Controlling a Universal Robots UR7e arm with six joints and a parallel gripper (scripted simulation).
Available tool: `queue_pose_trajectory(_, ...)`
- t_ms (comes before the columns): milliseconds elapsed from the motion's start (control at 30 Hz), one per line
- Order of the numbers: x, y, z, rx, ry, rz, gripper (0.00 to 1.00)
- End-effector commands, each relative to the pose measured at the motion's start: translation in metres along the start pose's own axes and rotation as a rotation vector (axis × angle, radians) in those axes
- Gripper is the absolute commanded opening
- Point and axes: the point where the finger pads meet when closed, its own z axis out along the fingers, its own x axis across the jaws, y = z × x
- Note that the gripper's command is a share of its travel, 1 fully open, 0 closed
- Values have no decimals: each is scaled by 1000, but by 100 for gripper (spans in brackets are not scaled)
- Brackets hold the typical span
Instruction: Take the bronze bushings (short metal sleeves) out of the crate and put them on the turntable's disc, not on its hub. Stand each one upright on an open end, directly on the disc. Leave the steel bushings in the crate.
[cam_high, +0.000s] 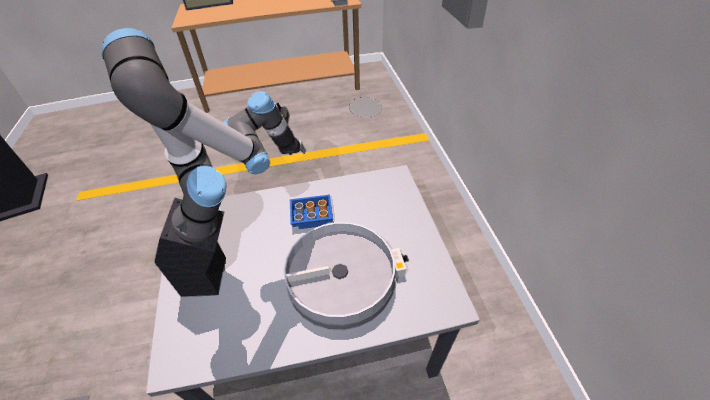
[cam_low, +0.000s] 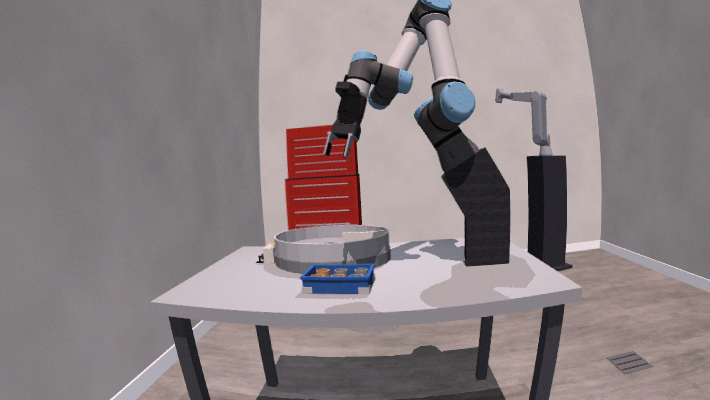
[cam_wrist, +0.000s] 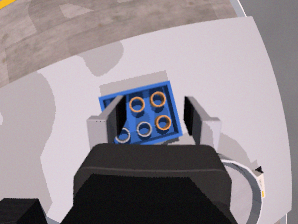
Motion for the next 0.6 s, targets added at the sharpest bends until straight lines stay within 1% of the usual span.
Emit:
queue_pose_trajectory(0, 2, 4, 2, -6, -2, 26, 100)
queue_pose_trajectory(233, 9, 19, 10, -33, -7, 143, 100)
queue_pose_trajectory(300, 9, 19, 10, -33, -7, 143, 100)
queue_pose_trajectory(567, 22, 46, 22, -80, -11, 355, 100)
